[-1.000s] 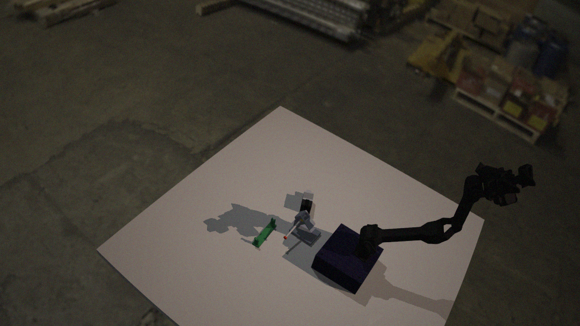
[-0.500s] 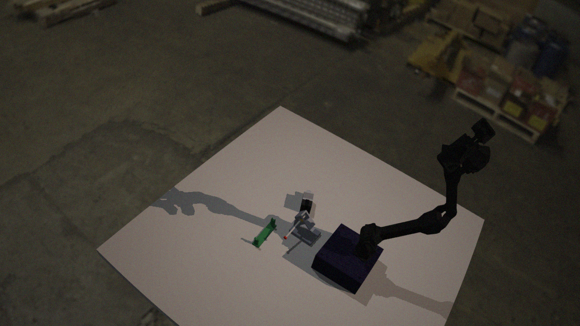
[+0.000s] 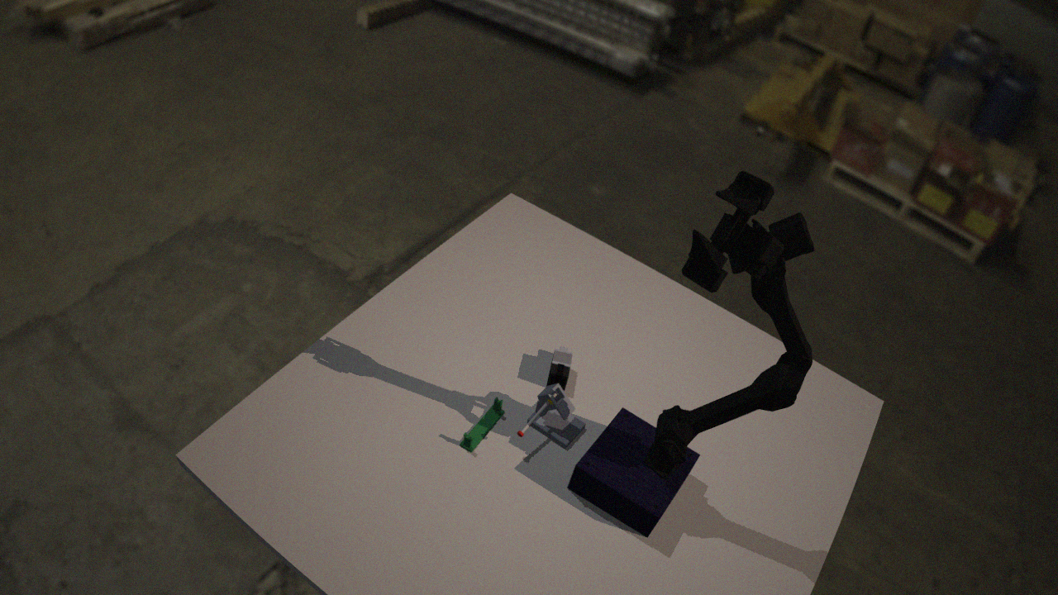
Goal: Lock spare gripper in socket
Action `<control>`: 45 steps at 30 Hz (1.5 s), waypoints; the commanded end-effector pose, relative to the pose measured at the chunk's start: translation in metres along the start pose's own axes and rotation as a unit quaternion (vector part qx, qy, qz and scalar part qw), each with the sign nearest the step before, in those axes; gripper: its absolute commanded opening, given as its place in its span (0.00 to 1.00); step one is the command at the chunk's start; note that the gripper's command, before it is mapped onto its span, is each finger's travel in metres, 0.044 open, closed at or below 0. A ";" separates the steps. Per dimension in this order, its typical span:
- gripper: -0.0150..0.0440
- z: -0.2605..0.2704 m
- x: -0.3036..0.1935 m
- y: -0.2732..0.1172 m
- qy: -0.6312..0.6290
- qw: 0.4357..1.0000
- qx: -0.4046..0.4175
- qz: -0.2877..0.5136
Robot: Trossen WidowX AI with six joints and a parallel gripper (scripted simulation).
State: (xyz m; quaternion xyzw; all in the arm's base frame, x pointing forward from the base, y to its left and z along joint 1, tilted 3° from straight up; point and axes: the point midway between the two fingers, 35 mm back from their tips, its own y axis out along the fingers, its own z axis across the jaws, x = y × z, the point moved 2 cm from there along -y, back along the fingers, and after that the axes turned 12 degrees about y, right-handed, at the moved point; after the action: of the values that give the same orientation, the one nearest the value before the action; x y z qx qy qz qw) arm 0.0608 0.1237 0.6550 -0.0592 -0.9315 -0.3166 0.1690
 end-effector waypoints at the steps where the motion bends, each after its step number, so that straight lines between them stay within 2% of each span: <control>1: 0.76 0.024 -0.066 0.019 0.042 0.995 0.032 0.088; 11: 0.76 0.093 -0.193 0.025 0.114 0.949 0.114 0.273; 21: 0.76 0.183 -0.301 -0.014 0.165 0.845 0.225 0.456; 33: 0.76 0.285 -0.375 -0.107 0.192 0.652 0.382 0.626; 45: 0.76 0.348 -0.385 -0.209 0.189 0.419 0.537 0.707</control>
State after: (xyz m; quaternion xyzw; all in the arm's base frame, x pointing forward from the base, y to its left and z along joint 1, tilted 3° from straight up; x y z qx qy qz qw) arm 0.2909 0.1834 0.1684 -0.5297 -0.5380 0.4099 0.5118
